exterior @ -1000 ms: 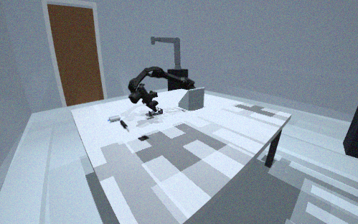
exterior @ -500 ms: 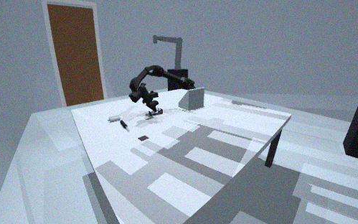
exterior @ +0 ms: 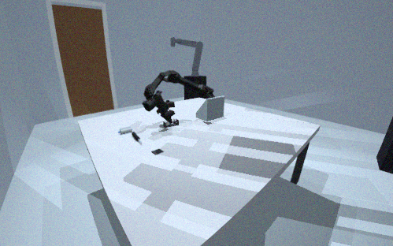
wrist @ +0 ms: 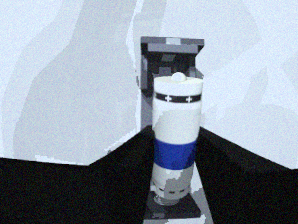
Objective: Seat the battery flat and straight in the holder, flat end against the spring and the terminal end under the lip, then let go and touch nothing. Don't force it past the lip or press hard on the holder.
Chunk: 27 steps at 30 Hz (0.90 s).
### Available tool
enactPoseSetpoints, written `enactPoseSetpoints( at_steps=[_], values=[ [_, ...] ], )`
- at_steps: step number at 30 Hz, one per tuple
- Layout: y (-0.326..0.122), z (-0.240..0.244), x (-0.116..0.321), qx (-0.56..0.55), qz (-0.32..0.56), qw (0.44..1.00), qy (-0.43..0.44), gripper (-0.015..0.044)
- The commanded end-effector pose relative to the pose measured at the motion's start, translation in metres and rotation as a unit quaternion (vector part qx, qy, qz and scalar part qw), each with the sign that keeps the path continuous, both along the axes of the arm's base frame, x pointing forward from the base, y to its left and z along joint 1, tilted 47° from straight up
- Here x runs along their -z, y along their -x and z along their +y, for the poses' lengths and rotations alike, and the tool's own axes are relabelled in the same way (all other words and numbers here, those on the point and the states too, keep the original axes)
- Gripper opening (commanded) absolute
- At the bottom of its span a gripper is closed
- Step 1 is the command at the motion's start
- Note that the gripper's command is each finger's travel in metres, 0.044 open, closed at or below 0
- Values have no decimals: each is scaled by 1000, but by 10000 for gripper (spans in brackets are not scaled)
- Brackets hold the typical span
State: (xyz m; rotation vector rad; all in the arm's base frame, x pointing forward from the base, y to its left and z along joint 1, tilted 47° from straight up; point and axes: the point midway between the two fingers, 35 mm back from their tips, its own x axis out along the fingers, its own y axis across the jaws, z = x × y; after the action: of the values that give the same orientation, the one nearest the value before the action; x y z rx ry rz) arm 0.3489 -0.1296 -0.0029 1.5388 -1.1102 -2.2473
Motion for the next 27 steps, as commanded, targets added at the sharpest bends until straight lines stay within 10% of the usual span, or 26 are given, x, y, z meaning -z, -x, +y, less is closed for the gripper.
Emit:
enactPoseSetpoints(
  at_steps=[1,27],
  values=[
    [-6,-2,3,-12,-18,1000,6,82],
    [-3,-3,6,-49,-52,997,11,82]
  ],
)
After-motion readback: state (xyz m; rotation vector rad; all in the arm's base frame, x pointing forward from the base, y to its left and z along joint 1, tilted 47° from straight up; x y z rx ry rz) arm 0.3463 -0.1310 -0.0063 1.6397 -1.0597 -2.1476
